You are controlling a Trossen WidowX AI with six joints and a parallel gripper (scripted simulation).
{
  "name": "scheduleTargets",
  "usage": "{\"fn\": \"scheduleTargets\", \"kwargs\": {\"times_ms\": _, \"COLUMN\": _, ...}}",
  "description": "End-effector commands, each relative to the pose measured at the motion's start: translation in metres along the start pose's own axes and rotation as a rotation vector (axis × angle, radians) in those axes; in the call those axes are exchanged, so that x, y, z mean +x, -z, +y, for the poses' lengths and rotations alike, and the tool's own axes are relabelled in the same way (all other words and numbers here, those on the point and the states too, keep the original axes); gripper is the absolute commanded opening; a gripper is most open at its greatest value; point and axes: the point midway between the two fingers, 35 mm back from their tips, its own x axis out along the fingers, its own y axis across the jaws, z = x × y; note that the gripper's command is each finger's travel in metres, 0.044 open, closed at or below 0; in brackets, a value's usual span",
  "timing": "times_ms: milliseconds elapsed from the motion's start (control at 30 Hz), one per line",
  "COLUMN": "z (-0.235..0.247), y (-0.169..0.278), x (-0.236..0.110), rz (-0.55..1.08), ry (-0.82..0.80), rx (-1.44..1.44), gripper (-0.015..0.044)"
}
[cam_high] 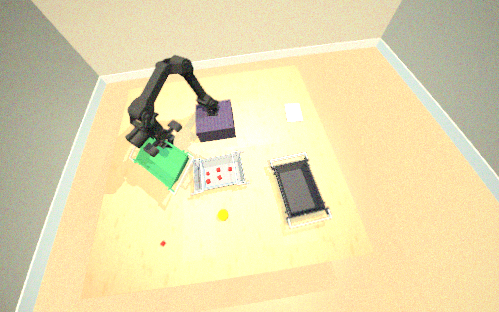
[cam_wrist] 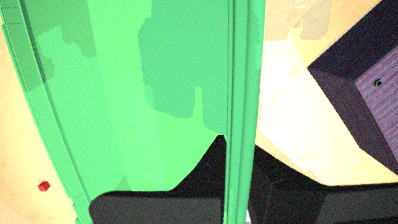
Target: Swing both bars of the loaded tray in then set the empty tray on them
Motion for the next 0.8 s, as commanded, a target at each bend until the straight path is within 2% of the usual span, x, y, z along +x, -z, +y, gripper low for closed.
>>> {"fn": "scheduleTargets", "kwargs": {"times_ms": 0, "z": 0.0, "y": 0.014, "x": -0.005, "rz": -0.002, "ry": -0.021, "rx": -0.058, "gripper": 0.0}}
{"fn": "scheduleTargets", "kwargs": {"times_ms": 767, "z": -0.025, "y": 0.099, "x": -0.005, "rz": 0.002, "ry": -0.021, "rx": -0.389, "gripper": 0.0}}
